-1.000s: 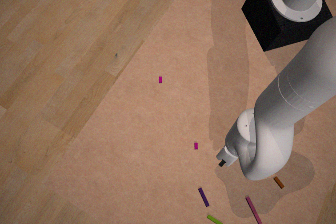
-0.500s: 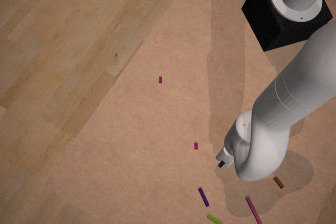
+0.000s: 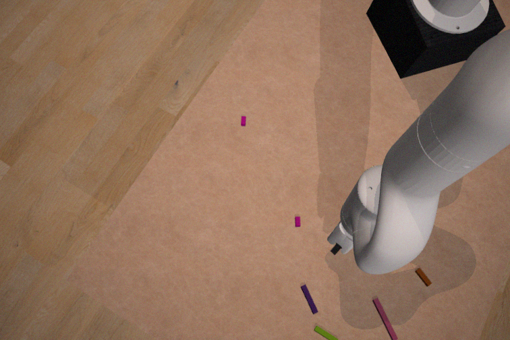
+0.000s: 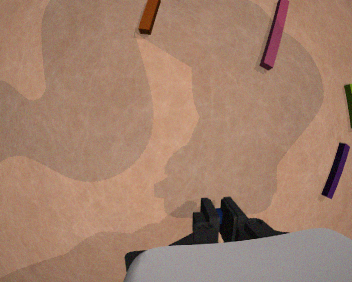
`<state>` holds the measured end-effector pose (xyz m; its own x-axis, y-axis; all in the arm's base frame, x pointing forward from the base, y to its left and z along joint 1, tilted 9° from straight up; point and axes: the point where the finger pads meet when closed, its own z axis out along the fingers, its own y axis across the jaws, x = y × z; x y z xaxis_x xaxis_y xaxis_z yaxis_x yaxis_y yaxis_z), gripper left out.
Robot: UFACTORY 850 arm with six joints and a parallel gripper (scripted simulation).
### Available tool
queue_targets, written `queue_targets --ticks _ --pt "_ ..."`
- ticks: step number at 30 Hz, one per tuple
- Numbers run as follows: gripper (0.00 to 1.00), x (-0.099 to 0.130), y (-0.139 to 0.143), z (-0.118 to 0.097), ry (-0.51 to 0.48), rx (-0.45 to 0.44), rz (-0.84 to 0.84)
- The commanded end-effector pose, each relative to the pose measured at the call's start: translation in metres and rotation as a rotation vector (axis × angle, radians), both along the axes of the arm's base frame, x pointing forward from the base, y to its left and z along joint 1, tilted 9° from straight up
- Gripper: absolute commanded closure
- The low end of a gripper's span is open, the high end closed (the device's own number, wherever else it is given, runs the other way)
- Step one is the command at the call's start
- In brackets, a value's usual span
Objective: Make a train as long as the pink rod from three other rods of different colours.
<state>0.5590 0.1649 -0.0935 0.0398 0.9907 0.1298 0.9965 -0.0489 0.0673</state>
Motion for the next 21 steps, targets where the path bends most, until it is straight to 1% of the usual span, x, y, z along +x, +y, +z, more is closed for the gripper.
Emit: queue_targets --ticks 1,14,21 --pt "0.96 0.0009 0.0002 0.0007 -0.003 0.001 0.0" --pt "0.96 0.0009 0.0002 0.0005 -0.003 0.001 0.0" --pt "0.96 0.0012 0.0007 -0.0037 -0.003 0.001 0.0"
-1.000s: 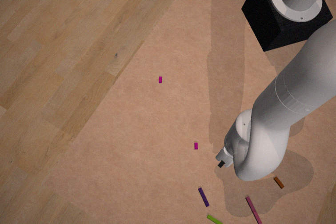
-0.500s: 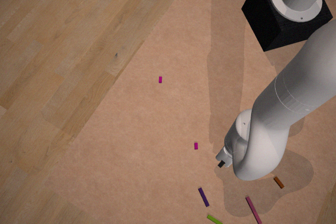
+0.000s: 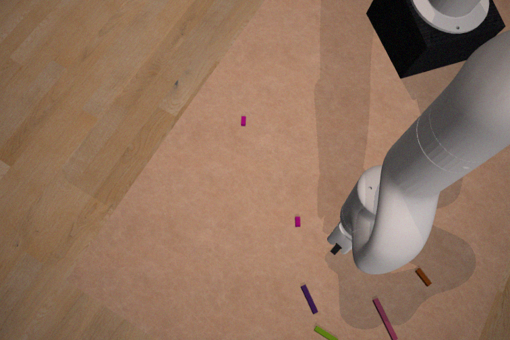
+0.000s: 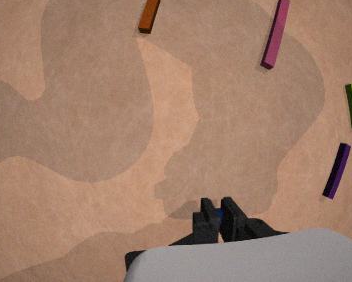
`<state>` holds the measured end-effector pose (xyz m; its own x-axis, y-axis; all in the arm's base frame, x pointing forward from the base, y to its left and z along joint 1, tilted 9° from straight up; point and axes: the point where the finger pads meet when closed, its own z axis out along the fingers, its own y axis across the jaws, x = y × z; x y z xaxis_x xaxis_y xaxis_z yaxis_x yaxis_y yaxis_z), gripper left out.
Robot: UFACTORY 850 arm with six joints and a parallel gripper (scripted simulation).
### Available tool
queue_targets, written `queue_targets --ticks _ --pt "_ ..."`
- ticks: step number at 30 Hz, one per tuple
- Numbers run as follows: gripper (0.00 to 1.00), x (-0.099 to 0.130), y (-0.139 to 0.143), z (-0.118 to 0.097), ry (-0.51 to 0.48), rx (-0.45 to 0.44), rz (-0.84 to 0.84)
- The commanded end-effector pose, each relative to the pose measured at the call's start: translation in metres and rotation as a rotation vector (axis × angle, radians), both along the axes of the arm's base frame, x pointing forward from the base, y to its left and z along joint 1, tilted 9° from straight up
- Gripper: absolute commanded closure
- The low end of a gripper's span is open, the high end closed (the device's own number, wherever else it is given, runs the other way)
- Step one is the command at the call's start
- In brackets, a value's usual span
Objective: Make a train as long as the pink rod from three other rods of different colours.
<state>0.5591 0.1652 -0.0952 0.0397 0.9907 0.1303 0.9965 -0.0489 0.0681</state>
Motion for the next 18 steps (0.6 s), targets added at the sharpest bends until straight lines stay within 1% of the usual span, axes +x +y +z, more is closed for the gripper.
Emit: queue_targets --ticks 1,11,18 --pt "0.96 0.0012 0.0006 -0.003 -0.002 0.001 0.0" --pt "0.96 0.0017 0.0015 -0.0095 -0.002 0.001 0.0" --pt "0.96 0.0017 0.0016 -0.0103 -0.002 0.001 0.0"
